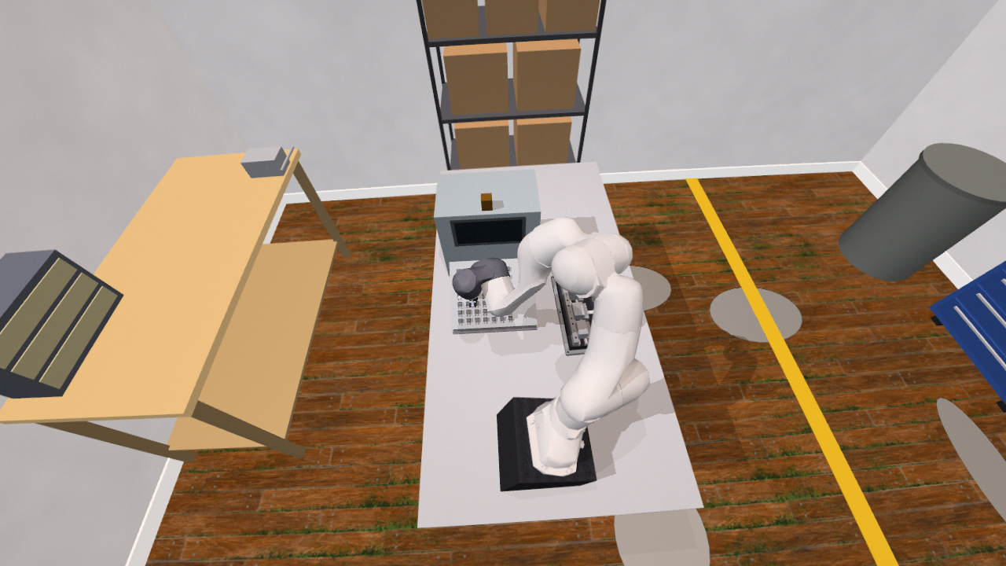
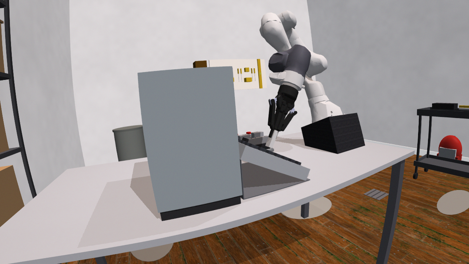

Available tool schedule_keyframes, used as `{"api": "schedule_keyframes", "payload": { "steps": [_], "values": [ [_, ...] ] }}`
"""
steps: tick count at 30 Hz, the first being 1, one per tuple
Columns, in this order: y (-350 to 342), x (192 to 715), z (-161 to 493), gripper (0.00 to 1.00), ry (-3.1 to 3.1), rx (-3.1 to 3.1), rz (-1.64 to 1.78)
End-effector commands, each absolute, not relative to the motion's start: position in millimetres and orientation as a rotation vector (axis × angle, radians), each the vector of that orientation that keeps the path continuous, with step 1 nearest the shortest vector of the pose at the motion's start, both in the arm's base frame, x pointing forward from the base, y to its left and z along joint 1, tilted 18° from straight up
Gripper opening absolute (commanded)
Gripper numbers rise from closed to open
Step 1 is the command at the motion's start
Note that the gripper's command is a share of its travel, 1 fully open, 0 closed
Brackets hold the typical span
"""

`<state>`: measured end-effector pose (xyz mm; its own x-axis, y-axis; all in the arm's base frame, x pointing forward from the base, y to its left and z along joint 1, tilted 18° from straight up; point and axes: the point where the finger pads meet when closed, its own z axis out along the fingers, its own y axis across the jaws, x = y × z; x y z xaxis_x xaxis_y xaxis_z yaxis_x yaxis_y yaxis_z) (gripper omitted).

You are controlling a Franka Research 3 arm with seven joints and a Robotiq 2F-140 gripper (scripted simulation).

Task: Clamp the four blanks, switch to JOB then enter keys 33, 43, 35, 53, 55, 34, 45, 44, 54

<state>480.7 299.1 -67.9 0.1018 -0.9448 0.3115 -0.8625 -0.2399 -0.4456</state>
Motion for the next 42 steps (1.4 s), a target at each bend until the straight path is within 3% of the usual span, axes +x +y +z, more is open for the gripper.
{"api": "schedule_keyframes", "payload": {
  "steps": [1, 19, 31, 42],
  "values": [
    [300.8, 477.1, -62.0, 0.00, 1.831, -2.222, -0.824],
    [302.1, 471.9, -52.5, 0.00, 1.831, -2.222, -0.824],
    [243.1, 478.5, -32.6, 0.00, 1.831, -2.222, -0.824],
    [238.1, 481.2, -35.2, 0.00, 1.831, -2.222, -0.824]
  ]
}}
